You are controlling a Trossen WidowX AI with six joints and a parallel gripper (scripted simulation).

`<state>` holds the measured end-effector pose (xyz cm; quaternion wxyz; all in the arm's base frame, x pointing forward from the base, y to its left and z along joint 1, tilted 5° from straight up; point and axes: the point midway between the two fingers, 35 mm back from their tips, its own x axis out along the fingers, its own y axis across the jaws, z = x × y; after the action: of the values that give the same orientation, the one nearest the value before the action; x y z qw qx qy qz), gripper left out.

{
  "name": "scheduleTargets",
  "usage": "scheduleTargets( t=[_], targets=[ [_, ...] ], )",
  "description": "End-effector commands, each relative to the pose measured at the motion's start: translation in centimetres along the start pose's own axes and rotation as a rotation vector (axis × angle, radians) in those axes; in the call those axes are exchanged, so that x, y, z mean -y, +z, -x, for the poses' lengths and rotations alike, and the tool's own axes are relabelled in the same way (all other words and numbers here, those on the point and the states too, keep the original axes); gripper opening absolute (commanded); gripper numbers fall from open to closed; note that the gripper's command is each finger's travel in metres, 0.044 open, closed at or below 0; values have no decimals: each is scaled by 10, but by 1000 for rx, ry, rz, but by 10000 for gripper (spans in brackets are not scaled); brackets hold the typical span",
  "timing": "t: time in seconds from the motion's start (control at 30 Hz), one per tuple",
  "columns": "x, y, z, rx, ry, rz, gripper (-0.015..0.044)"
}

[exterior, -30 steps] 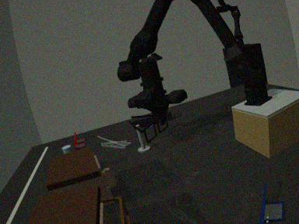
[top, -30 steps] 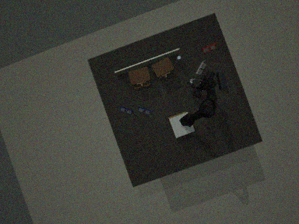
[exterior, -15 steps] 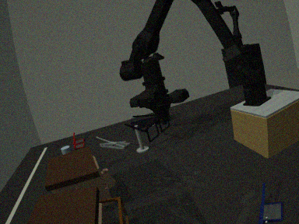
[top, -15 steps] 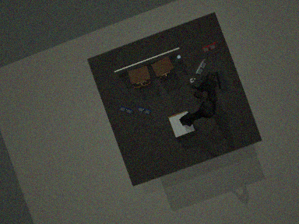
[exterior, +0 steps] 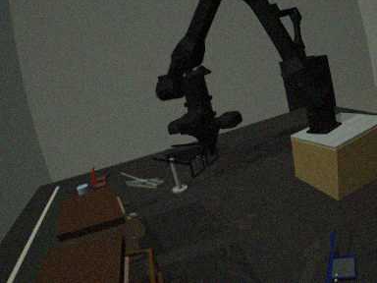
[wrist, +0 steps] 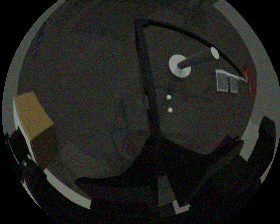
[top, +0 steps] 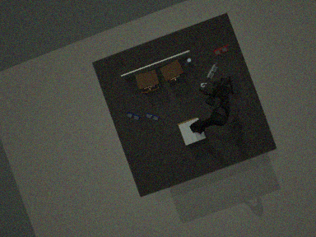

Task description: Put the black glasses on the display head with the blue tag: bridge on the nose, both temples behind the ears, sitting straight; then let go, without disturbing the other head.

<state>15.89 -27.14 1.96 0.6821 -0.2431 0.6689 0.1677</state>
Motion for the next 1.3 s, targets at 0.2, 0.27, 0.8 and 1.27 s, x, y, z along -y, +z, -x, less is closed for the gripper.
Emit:
scheduleTargets(
  t=[0.2, 0.27, 0.8, 1.27],
  targets=[
    [-4, -7, -1, 3, 1, 2, 0],
    [-4, -9, -1, 3, 1, 2, 0],
    [-6, -20, -1, 2, 2, 2, 0],
    [-7, -19, -1, 2, 2, 2, 0]
  ],
)
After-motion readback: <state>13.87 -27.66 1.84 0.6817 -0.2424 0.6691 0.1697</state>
